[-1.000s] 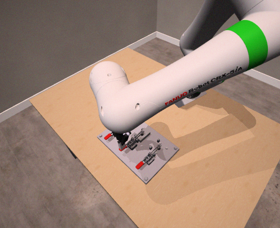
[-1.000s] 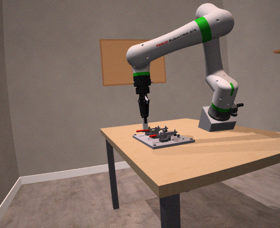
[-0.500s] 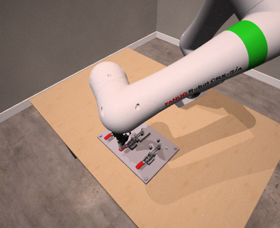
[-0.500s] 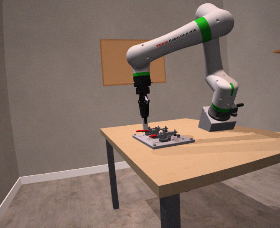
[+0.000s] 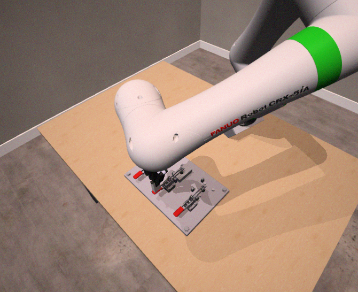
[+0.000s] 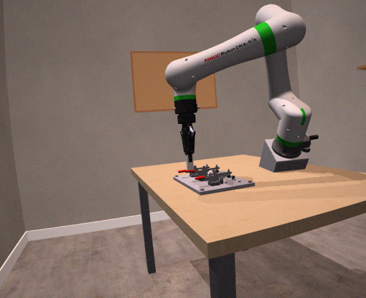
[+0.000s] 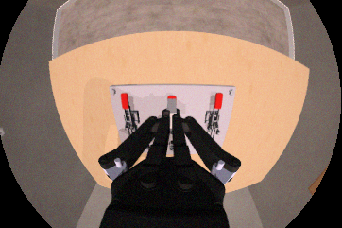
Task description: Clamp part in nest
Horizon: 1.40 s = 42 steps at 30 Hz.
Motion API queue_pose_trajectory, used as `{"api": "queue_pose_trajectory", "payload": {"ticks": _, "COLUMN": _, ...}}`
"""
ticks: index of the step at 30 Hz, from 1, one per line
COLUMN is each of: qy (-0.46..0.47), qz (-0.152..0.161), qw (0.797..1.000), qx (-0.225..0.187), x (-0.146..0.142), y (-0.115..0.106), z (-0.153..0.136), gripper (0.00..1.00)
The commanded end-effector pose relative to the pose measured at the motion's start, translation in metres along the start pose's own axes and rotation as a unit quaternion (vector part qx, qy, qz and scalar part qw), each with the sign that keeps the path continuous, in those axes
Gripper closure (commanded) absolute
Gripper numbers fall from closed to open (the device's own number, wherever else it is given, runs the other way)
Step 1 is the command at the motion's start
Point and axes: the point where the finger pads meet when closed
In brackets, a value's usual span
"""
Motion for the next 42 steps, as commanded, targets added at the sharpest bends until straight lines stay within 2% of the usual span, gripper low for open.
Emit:
{"api": "queue_pose_trajectory", "payload": {"ticks": 1, "qy": 0.000, "qz": 0.000, "qw": 1.000, "qx": 0.000, "x": 0.0001, "y": -0.0002, "z": 0.0002, "gripper": 1.00}}
{"api": "queue_pose_trajectory", "payload": {"ticks": 42, "qy": 0.000, "qz": 0.000, "qw": 1.000, "qx": 0.000, "x": 0.0001, "y": 0.0038, "z": 0.0001, "gripper": 1.00}}
Point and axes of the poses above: the point where the finger pads meet when closed, its own y axis out along the fingers, its own x axis across the jaws, z = x × y, and after that the axes turned 6 degrees about y, right-handed
